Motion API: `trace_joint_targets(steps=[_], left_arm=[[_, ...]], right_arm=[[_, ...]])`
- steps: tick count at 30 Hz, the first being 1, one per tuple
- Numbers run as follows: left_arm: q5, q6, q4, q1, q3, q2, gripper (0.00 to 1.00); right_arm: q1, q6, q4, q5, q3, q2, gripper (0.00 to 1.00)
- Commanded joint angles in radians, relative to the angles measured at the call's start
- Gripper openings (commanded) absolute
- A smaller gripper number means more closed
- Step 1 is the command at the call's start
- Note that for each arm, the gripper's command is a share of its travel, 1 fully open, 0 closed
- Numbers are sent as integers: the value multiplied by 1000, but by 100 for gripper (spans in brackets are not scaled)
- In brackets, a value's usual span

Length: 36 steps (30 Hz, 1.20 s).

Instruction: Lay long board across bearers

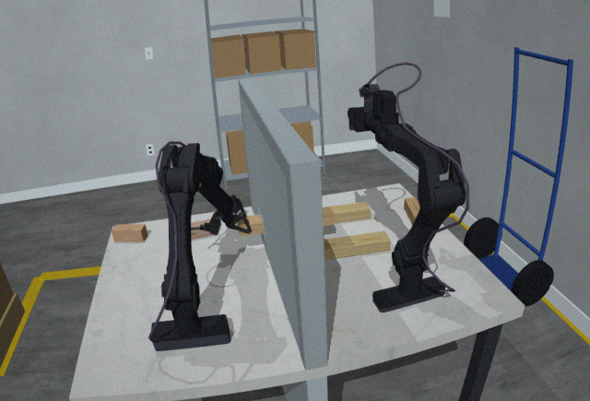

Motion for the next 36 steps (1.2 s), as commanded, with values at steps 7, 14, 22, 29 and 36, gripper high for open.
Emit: trace_joint_targets(steps=[7,14,22,29,36], left_arm=[[54,-8,41,-5,36,-73,0],[54,-8,41,-5,36,-73,0],[54,-8,41,-5,36,-73,0],[54,-8,41,-5,36,-73,0],[54,-8,41,-5,36,-73,0]], right_arm=[[32,-205,-156,-142,65,108,77],[60,-444,-285,-307,106,254,77],[69,-511,-364,-329,207,347,77],[90,-698,-507,-445,291,497,77],[112,-867,-626,-549,372,636,77]])
